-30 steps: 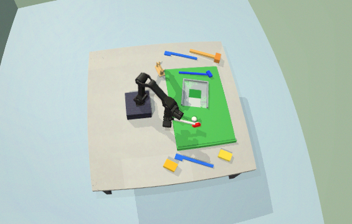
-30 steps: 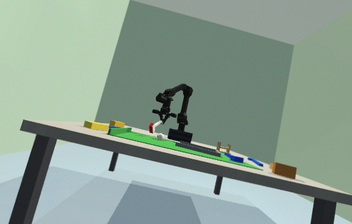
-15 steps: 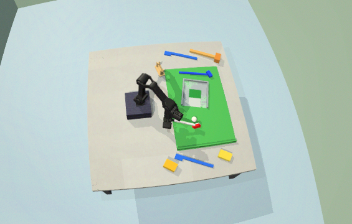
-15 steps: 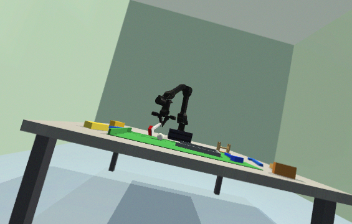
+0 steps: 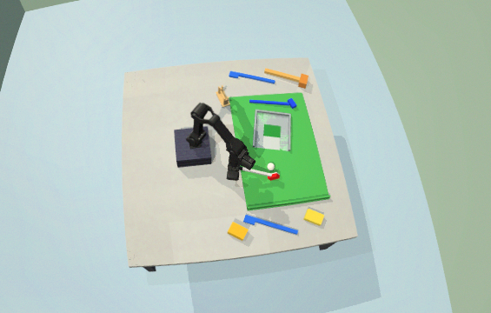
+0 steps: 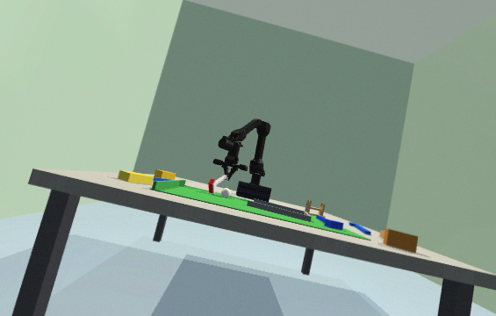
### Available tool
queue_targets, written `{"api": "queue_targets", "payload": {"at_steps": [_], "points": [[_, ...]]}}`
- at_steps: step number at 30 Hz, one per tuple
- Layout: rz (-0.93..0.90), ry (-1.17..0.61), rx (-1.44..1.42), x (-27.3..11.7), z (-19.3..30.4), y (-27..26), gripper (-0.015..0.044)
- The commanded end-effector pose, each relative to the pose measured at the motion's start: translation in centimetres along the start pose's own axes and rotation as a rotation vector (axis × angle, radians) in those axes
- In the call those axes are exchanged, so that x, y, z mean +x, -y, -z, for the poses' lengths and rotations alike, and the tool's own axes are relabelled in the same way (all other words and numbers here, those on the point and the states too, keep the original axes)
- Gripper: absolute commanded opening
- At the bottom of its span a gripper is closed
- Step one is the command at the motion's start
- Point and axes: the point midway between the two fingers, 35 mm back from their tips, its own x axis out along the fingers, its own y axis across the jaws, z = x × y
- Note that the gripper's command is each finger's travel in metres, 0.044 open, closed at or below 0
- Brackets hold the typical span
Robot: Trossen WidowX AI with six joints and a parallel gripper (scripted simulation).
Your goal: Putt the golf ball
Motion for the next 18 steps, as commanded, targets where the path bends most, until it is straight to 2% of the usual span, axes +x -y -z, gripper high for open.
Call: {"api": "queue_targets", "payload": {"at_steps": [1, 9, 18], "points": [[0.002, 0.003, 0.0, -0.1, -0.1, 0.3, 0.0], [0.005, 0.005, 0.003, 0.2, -0.1, 3.0, 0.0], [0.0, -0.001, 0.007, 0.3, 0.1, 2.6, 0.0]]}}
